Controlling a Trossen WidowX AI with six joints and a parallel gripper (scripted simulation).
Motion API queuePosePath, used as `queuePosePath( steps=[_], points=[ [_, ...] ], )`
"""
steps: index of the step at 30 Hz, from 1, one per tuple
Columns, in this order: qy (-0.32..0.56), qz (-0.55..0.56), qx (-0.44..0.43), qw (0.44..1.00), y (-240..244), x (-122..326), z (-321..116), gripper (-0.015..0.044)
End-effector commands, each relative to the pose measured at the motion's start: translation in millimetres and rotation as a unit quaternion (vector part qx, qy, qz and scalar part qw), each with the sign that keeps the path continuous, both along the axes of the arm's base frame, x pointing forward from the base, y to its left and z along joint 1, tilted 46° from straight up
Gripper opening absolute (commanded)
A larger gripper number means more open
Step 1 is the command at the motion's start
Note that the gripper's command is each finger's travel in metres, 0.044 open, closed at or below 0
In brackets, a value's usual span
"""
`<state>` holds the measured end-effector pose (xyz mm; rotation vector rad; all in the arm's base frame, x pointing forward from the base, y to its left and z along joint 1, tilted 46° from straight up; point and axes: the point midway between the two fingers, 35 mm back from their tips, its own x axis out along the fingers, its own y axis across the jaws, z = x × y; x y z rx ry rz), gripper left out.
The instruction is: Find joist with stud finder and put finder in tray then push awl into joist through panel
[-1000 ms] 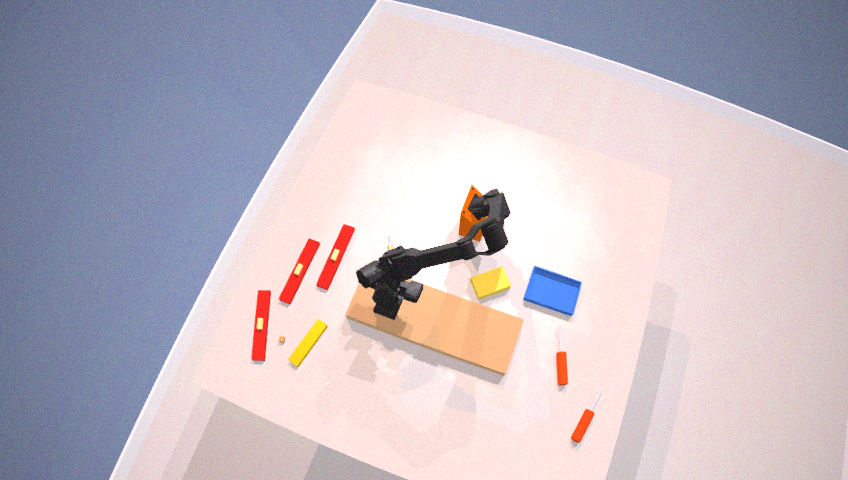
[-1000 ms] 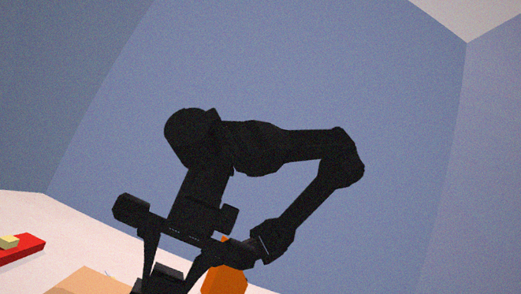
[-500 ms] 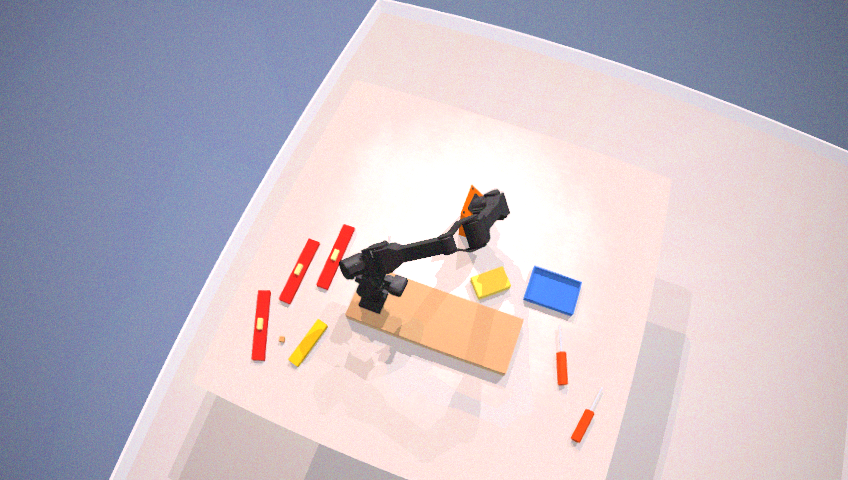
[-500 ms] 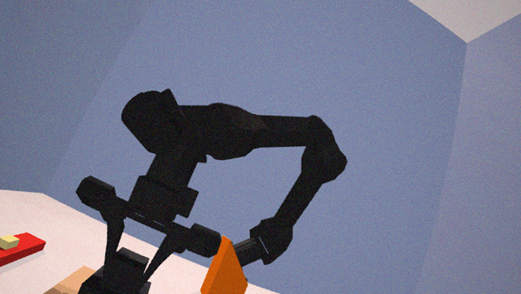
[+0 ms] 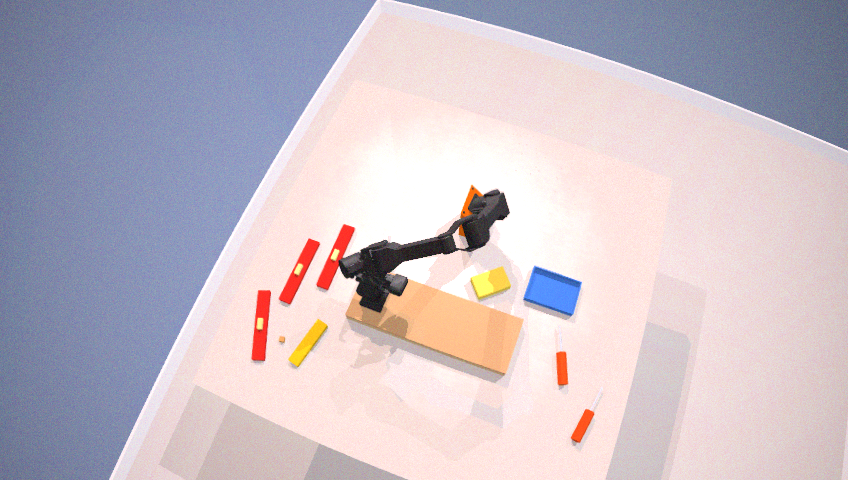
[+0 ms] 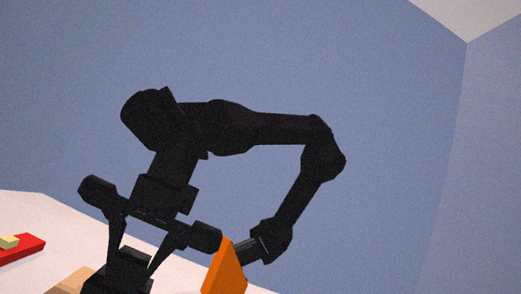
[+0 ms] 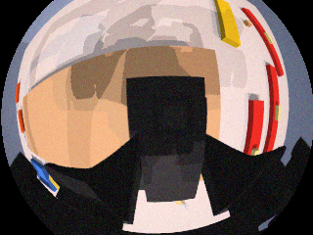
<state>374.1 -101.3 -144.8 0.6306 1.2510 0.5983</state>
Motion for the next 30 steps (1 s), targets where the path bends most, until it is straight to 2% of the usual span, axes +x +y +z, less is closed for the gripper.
queuePosePath(
  steps=[1,16,22,30],
  points=[
    [-0.008,-0.003,-0.007,1.0,-19,6,12,0.0],
    [-0.008,-0.001,-0.009,1.0,-73,6,63,0.0],
    [-0.016,0.008,-0.013,1.0,-66,11,72,0.0],
    [-0.054,0.05,-0.028,0.997,-32,28,114,0.0]
  ],
)
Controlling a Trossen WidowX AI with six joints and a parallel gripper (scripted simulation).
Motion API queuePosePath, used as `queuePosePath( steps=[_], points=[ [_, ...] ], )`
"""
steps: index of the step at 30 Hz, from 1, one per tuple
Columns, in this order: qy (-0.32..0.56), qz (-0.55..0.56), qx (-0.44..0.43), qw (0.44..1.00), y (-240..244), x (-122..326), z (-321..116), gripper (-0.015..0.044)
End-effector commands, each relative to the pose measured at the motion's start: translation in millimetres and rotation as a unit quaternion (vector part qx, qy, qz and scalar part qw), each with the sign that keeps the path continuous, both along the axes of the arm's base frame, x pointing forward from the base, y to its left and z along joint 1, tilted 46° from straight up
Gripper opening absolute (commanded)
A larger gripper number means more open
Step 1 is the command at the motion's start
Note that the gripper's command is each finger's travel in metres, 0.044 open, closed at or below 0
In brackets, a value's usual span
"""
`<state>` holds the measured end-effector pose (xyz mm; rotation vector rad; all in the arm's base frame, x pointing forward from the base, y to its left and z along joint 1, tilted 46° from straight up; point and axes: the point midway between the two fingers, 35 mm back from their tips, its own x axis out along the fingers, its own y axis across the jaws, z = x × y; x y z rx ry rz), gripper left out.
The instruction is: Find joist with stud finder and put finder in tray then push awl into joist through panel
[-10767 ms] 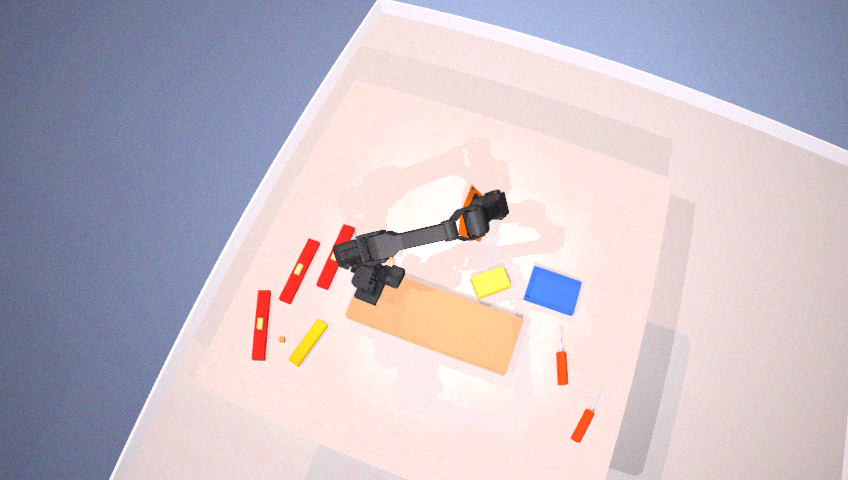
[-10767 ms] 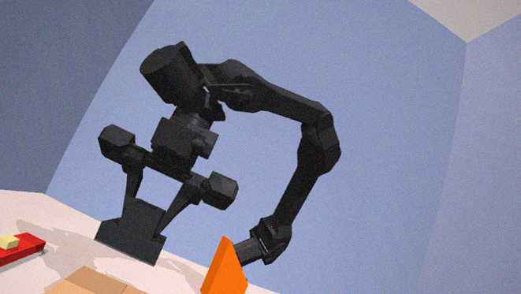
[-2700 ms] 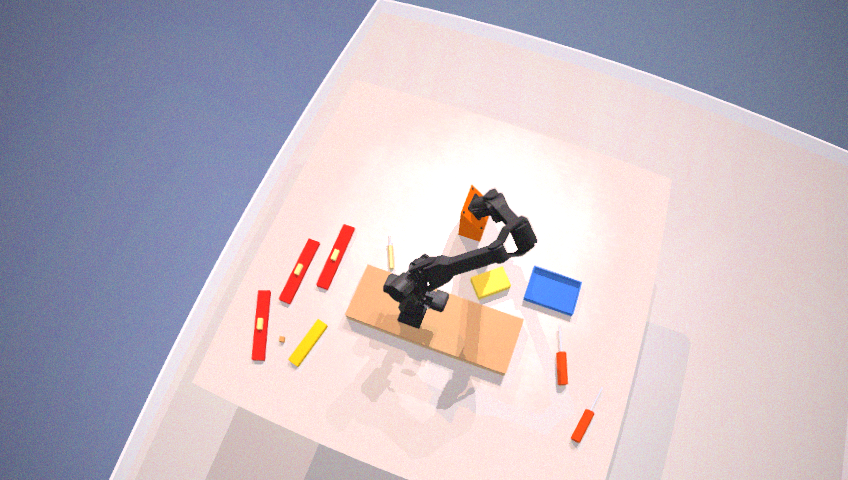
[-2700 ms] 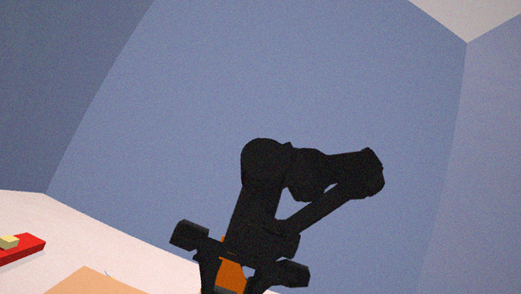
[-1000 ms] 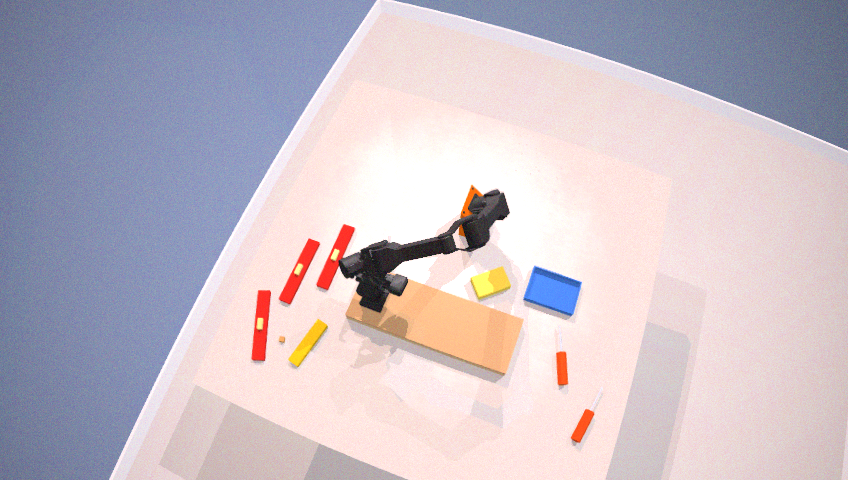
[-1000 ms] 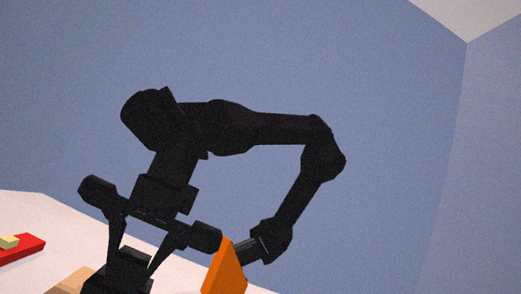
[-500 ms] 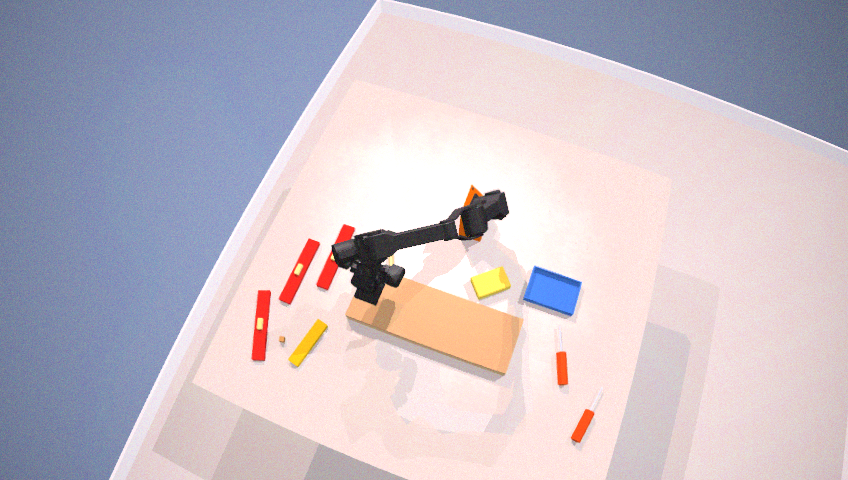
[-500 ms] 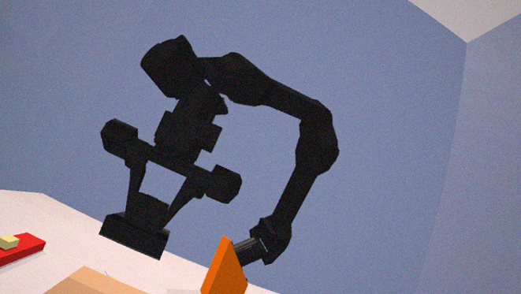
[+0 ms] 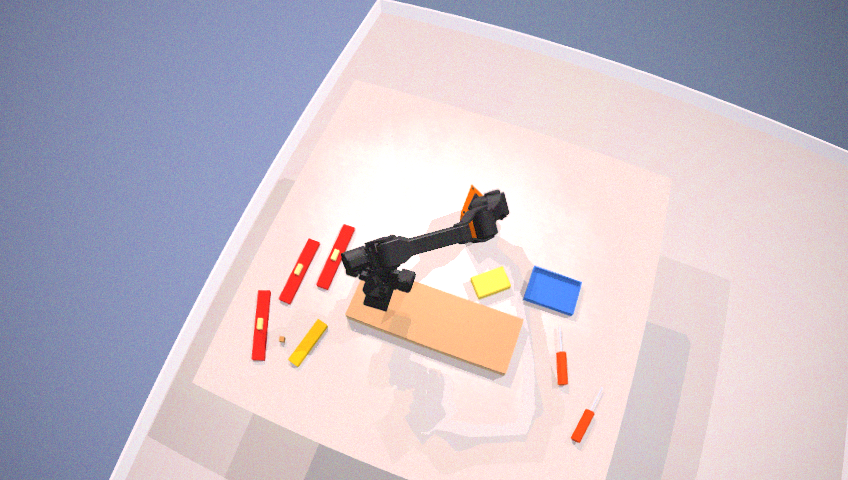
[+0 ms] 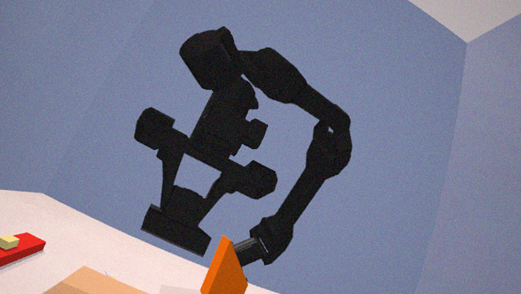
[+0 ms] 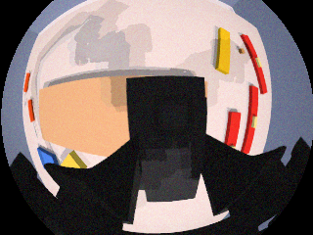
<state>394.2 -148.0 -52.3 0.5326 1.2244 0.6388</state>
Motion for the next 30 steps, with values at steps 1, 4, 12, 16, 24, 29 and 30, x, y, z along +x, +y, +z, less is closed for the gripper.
queuePosePath(
  steps=[1,4,12,16,24,29,30],
  points=[
    [-0.027,0.024,-0.008,0.999,19,9,27,0.0],
    [-0.042,0.041,-0.013,0.998,34,13,43,0.0],
    [-0.083,0.086,-0.023,0.993,74,19,84,0.0],
    [-0.104,0.109,-0.027,0.988,95,19,104,0.0],
    [-0.146,0.154,-0.032,0.977,137,12,142,0.0],
    [-0.173,0.182,-0.033,0.967,164,3,165,0.0],
    [-0.179,0.188,-0.033,0.965,169,1,169,0.0]
  ],
)
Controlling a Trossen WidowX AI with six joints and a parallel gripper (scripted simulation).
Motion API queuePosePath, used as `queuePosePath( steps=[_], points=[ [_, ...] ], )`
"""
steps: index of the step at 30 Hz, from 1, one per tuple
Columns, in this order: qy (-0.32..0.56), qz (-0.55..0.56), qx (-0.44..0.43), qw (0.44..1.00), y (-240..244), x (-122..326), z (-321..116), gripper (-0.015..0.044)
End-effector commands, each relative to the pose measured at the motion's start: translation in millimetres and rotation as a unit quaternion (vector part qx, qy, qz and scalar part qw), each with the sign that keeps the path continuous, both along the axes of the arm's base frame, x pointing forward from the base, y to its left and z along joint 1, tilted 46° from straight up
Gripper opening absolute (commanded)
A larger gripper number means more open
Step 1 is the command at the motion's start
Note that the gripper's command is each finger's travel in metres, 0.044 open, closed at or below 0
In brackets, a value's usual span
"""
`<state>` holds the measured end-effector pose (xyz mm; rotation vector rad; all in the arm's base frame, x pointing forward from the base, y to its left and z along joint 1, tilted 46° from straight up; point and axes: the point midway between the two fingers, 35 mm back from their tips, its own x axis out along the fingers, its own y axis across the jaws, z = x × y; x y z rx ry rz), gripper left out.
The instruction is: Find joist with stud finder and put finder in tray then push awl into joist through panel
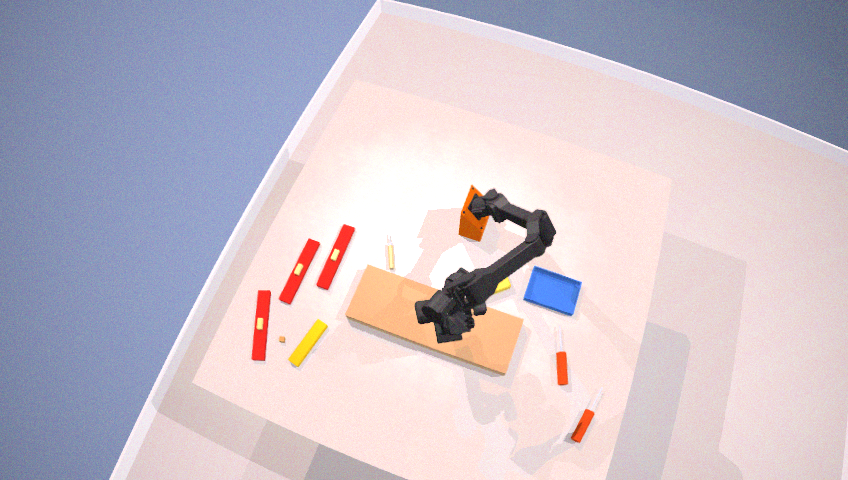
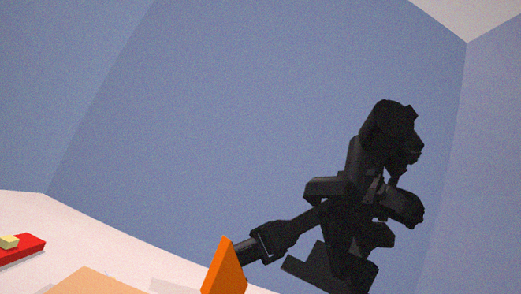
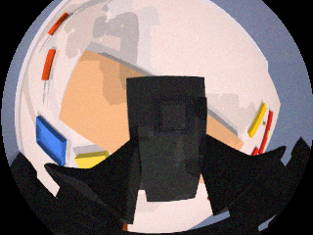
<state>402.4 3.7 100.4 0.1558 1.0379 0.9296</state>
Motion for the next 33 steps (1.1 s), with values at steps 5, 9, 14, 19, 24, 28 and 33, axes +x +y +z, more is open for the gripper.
queuePosePath(
  steps=[5,9,14,19,24,28,33],
  points=[
    [-0.049,0.05,0.001,0.998,42,-19,37,0.0],
    [-0.07,0.074,0.002,0.995,62,-31,53,0.0],
    [-0.097,0.104,0.005,0.99,84,-48,72,0.0],
    [-0.123,0.133,0.009,0.983,106,-67,89,0.0],
    [-0.15,0.163,0.015,0.975,125,-89,105,0.0],
    [-0.171,0.187,0.021,0.967,139,-107,116,0.0],
    [-0.196,0.216,0.029,0.956,154,-132,129,0.0]
  ],
)
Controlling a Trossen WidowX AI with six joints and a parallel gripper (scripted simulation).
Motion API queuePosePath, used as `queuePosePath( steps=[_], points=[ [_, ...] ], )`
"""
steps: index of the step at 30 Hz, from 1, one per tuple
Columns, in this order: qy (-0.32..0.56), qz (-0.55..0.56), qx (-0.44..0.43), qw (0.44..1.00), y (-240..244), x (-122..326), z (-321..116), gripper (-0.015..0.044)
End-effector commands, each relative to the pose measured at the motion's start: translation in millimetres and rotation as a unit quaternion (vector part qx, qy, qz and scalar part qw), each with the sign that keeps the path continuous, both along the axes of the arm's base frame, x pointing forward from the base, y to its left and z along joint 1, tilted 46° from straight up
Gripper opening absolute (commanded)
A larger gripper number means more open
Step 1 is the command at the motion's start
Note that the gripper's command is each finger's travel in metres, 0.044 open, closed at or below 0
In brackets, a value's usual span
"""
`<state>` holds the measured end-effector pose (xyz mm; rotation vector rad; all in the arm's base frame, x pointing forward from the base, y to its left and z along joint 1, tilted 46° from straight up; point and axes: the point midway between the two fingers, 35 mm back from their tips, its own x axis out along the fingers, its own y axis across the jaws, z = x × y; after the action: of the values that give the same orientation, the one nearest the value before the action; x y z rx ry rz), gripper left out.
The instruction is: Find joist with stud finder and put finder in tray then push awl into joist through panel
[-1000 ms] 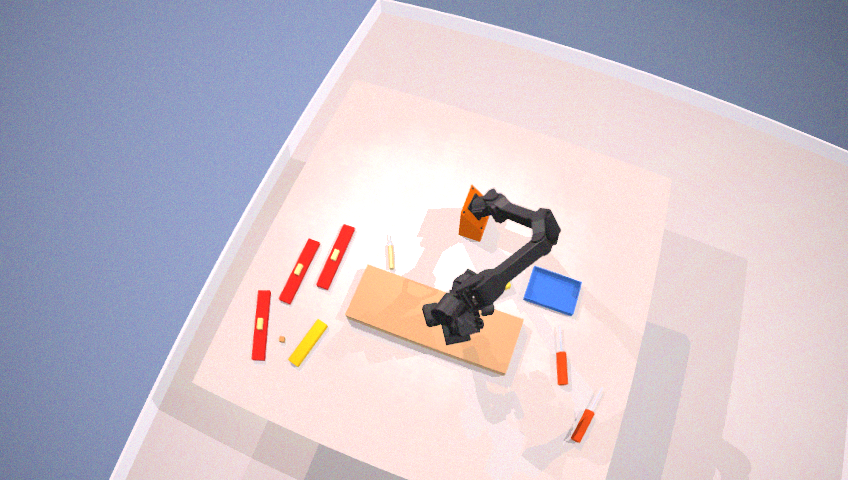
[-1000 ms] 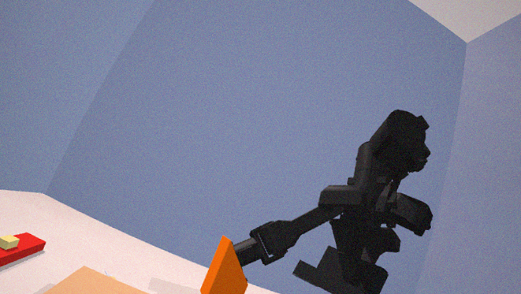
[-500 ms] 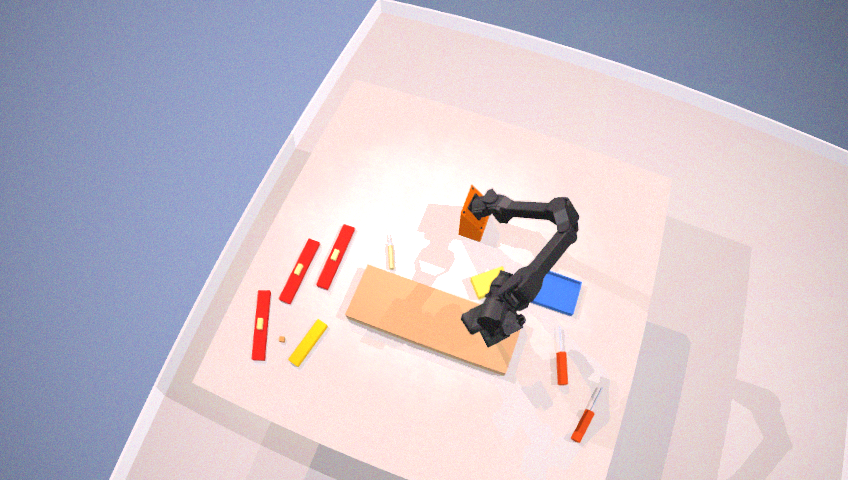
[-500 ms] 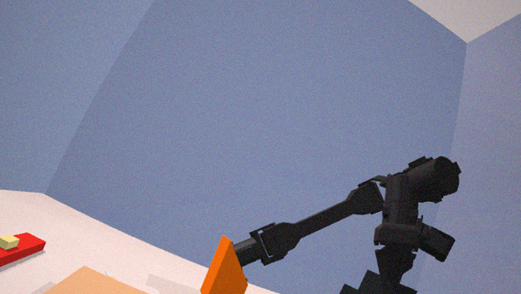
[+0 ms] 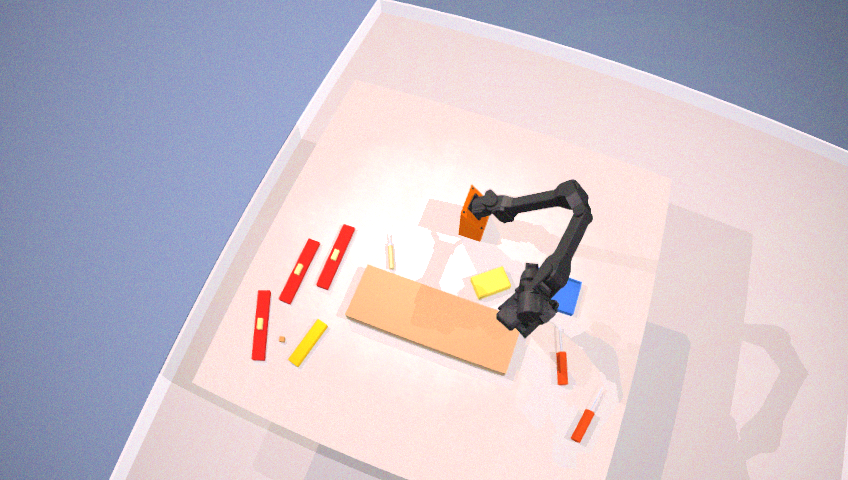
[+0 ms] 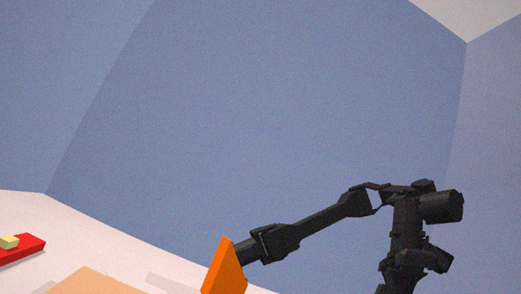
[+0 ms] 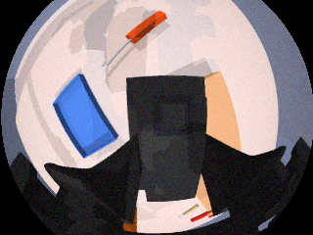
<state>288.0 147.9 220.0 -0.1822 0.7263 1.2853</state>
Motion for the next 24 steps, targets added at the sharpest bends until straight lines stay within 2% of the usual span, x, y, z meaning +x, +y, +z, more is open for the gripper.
queuePosePath(
  steps=[1,24],
  points=[
    [-0.025,0.028,0.009,0.999,13,-23,11,0.0],
    [-0.137,0.173,0.063,0.973,49,-146,47,0.0]
  ],
)
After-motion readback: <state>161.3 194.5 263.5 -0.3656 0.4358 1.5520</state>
